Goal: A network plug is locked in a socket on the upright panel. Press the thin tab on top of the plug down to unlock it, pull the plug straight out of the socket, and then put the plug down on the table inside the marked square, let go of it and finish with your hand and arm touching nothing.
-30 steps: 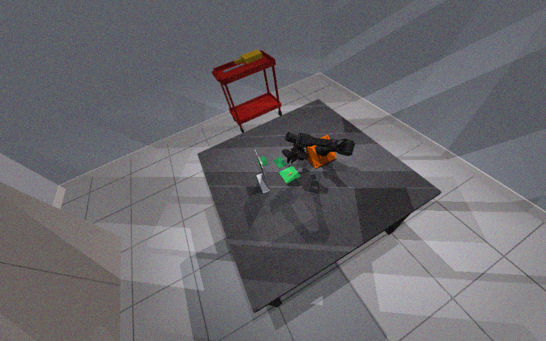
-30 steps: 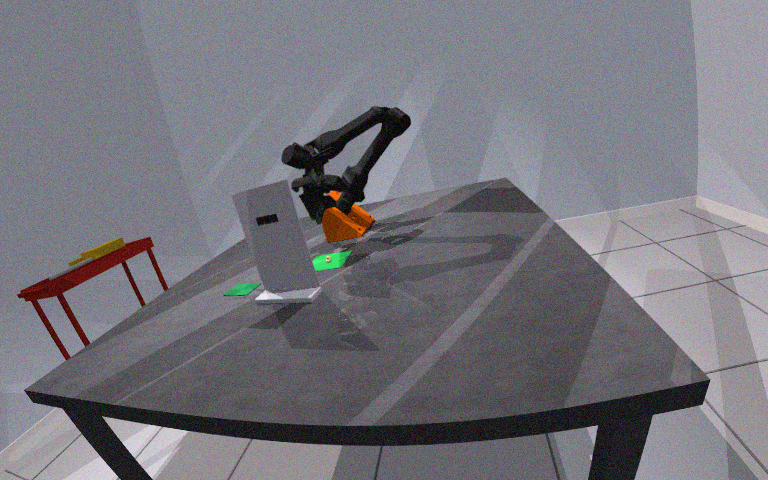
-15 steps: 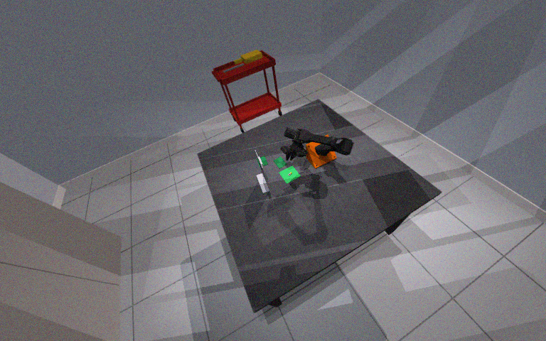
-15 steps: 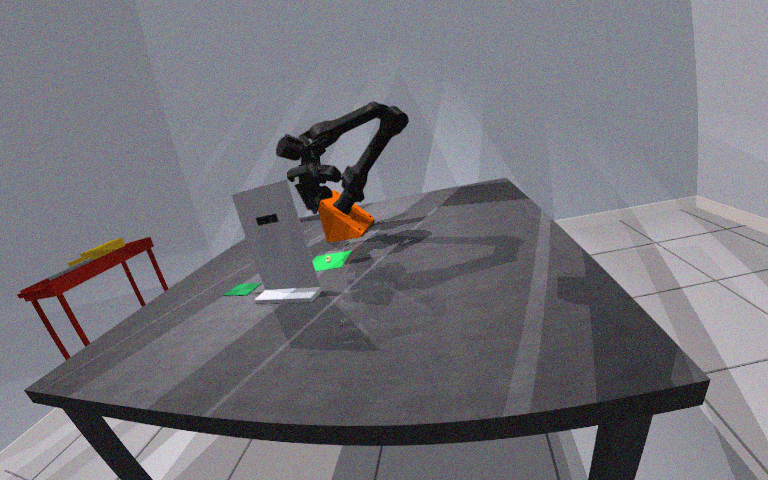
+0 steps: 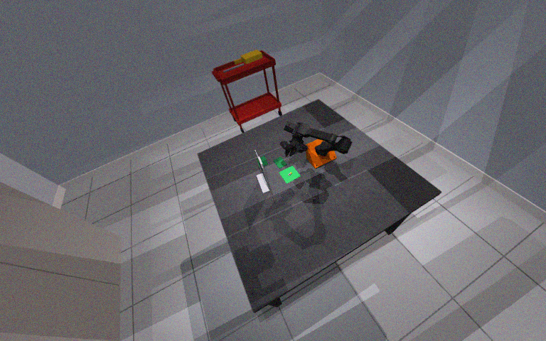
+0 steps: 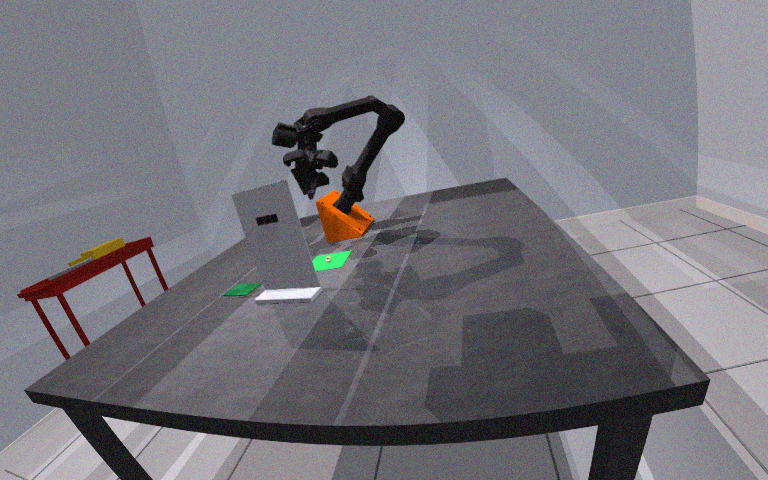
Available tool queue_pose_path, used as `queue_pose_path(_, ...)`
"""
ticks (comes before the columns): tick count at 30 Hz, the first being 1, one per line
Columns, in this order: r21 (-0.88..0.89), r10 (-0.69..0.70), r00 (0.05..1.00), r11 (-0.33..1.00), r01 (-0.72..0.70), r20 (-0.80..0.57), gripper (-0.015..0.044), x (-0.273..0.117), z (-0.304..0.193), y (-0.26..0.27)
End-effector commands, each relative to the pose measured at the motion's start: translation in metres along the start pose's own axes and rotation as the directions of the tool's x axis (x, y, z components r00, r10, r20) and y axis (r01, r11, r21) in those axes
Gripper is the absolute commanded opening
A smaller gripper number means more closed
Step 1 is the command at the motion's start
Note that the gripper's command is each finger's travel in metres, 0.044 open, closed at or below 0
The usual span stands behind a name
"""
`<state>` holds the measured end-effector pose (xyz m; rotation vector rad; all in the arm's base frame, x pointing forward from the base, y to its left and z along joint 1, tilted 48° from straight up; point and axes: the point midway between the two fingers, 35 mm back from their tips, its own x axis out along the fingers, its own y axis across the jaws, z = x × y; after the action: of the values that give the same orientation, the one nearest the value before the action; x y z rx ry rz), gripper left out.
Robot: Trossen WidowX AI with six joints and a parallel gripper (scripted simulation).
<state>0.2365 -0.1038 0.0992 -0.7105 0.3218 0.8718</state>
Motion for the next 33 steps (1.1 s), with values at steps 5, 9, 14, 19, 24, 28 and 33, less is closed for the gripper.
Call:
queue_pose_path(5,-0.006,-0.002,1.000,1.000,0.002,-0.001,0.0156,-0.020,0.001,-0.011)
queue_pose_path(9,-0.007,-0.005,1.000,1.000,0.005,0.004,0.0156,-0.029,0.003,-0.015)
queue_pose_path(14,-0.008,-0.005,1.000,1.000,0.005,0.004,0.0235,-0.030,0.004,-0.016)
queue_pose_path(19,-0.008,-0.005,1.000,1.000,0.005,0.004,0.0366,-0.030,0.004,-0.016)
queue_pose_path(24,-0.008,-0.005,1.000,1.000,0.005,0.004,0.0440,-0.030,0.004,-0.016)
queue_pose_path(28,-0.008,-0.005,1.000,1.000,0.005,0.004,0.0440,-0.030,0.004,-0.016)
queue_pose_path(33,-0.008,-0.005,1.000,1.000,0.005,0.004,0.0440,-0.030,0.004,-0.016)
